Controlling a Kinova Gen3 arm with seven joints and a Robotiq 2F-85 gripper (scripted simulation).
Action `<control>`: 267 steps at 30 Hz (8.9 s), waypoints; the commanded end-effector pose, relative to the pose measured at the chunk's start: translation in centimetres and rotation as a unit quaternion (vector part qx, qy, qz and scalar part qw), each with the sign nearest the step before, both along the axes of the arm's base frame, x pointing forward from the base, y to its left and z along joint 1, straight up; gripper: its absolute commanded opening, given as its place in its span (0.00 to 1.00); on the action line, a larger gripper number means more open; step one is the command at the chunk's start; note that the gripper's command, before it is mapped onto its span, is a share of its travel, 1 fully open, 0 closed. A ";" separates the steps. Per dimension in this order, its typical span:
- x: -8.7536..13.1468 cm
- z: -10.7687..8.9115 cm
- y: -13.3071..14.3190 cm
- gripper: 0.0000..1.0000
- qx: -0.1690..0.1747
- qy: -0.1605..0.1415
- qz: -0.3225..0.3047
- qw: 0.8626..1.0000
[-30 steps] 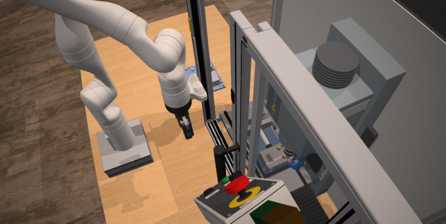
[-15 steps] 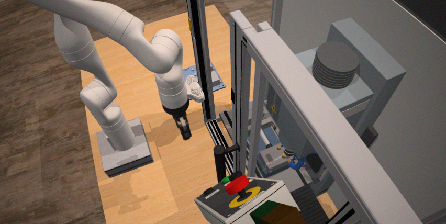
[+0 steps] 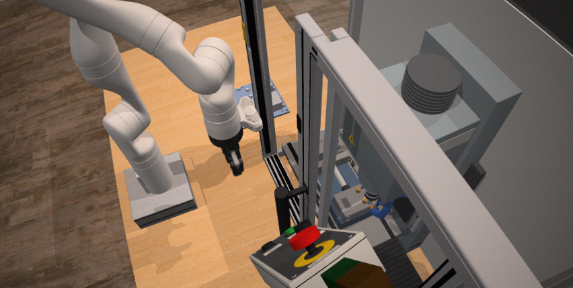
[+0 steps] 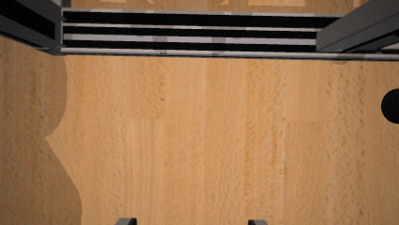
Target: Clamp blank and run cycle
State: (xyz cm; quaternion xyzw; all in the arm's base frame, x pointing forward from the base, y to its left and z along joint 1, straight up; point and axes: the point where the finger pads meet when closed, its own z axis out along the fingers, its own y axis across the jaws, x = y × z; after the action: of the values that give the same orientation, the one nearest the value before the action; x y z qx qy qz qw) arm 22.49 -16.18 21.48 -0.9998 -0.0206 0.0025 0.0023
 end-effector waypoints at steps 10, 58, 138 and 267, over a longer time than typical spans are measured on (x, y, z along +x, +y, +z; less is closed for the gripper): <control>0.0 0.0 0.0 0.10 0.000 0.000 0.000 1.000; 0.5 8.8 -4.2 0.10 -0.217 -0.034 0.040 0.975; 1.9 30.0 -14.2 0.10 -0.495 -0.076 0.089 0.861; 4.5 23.8 -24.5 0.10 -0.495 -0.076 0.089 0.861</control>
State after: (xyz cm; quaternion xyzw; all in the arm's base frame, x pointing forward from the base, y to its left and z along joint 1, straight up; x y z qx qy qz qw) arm 27.03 -40.15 45.56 -0.8601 -0.1082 -0.0626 -0.4946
